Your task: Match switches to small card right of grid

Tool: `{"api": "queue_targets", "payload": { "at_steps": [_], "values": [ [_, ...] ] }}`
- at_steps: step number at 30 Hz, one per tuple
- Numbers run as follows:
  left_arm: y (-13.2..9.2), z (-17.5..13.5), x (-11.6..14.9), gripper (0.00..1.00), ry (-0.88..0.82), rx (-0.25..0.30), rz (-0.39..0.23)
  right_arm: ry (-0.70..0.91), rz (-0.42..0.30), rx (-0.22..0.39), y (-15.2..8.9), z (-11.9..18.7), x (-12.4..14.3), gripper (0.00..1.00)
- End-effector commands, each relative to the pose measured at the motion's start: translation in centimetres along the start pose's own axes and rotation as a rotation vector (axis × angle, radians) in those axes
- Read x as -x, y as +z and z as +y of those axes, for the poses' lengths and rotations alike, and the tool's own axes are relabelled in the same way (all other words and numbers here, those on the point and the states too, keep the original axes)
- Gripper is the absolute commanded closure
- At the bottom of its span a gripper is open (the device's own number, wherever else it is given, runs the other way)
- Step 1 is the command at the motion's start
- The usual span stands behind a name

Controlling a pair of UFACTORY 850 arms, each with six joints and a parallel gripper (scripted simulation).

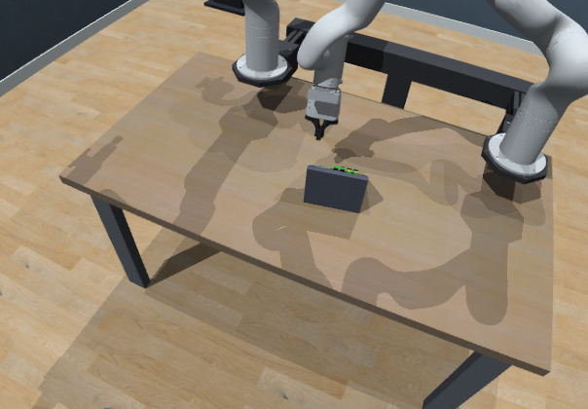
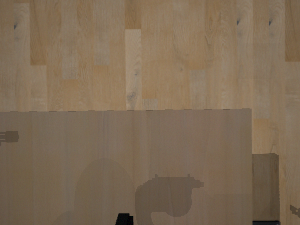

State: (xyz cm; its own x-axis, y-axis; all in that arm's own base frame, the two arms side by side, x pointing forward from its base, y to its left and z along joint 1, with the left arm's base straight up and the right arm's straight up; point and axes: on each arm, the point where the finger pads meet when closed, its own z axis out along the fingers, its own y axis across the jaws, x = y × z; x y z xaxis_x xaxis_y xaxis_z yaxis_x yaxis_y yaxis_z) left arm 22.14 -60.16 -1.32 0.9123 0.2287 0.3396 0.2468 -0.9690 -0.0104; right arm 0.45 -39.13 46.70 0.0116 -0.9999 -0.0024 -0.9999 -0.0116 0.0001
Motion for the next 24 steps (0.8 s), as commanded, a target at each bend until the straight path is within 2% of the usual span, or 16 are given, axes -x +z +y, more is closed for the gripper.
{"api": "queue_targets", "payload": {
  "at_steps": [1, 24],
  "values": [
    [-0.1, 0.1, -0.3, 1.00, 0.000, 0.000, 0.000, 0.000, 0.002, 0.000, -0.1, 0.0, 0.0, 0.00],
    [0.0, -0.3, -2.9, 1.00, 0.007, -0.016, -0.006, 0.000, 0.002, 0.000, -0.1, 0.0, 0.0, 0.00]
  ]
}}
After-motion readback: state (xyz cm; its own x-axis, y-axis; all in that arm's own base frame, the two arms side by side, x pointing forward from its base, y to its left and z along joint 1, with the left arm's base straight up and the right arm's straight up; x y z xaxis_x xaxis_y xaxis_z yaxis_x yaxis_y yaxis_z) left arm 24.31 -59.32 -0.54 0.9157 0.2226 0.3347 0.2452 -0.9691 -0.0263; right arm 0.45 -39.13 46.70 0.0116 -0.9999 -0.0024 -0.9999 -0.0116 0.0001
